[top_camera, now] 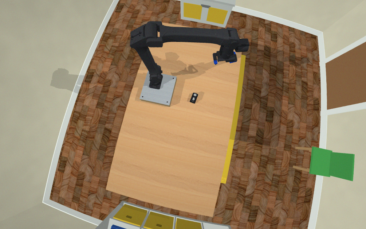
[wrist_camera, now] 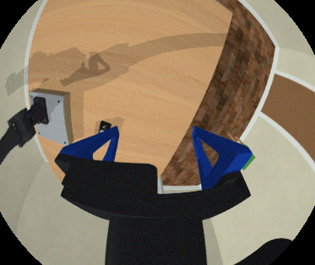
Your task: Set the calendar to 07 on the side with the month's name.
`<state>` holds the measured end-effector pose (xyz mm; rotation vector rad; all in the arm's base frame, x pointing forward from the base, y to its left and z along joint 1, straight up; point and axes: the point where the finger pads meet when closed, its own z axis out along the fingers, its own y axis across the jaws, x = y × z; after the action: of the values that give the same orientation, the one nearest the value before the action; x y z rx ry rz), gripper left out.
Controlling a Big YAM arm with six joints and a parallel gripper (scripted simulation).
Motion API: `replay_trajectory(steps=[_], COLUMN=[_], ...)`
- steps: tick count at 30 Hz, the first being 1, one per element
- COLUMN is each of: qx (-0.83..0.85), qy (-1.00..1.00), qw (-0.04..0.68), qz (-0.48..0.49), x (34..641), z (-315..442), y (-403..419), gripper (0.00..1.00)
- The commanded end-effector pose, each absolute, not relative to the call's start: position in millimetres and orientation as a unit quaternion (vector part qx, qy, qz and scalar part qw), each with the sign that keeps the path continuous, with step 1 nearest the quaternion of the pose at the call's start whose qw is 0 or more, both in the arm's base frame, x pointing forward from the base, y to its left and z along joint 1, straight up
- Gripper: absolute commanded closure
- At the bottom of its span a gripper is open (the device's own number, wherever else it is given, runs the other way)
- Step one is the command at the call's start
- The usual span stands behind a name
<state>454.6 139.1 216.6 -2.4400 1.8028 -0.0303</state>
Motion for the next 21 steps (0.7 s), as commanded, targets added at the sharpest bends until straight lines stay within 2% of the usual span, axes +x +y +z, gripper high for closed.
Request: replay_trajectory(steps=[1,17,18,21], qx=[-0.803,-0.803,-0.799,-0.790], qy=[0.593,0.593,0.591,0.609], qw=[0.058,0.058,0.099,0.072], qz=[-0.013,-0.013,-0.044,-0.031], x=[455.9,455.9,471.3,453.9], z=[221.5,221.5,263.8,228.9], y=[139.5,139.5,142.0,110.1], gripper=[0.00,0.00,0.00,0.00])
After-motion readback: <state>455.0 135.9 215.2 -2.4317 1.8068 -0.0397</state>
